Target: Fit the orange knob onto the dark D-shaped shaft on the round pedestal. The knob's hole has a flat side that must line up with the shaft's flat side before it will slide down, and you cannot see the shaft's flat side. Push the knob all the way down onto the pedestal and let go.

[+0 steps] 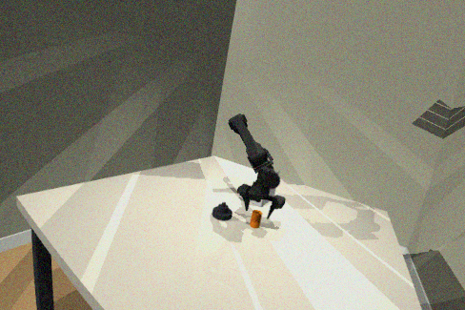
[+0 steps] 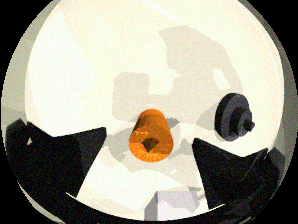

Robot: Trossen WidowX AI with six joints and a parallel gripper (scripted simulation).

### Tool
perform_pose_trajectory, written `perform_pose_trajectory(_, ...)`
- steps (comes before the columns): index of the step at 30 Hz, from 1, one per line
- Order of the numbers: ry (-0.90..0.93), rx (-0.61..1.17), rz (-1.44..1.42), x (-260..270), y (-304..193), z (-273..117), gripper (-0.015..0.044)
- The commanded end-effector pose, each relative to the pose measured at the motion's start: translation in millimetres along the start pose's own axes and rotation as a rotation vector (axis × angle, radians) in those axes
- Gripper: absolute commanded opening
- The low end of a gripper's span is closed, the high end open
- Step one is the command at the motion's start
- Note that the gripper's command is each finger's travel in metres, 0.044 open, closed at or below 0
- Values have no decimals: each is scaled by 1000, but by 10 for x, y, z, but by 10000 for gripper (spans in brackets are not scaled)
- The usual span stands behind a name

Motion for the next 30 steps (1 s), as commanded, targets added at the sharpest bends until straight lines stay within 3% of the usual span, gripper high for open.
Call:
perform_pose_trajectory(1,-4,0,-8,4,-7,68,440)
perform_pose_trajectory(25,-7,2,-7,-2,-29,424,440)
perform_pose_trajectory(30,-7,2,-7,-2,-29,424,309)
Point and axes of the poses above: the point midway between the two fingers, 35 mm back from their tips, its own z axis out along the fingers, its own x axis across the jaws, y = z × x, the point moved 9 cm from there along -z, back along the fingers, and after that the axes turned 15 degrees about -z, right-handed, at the moved point
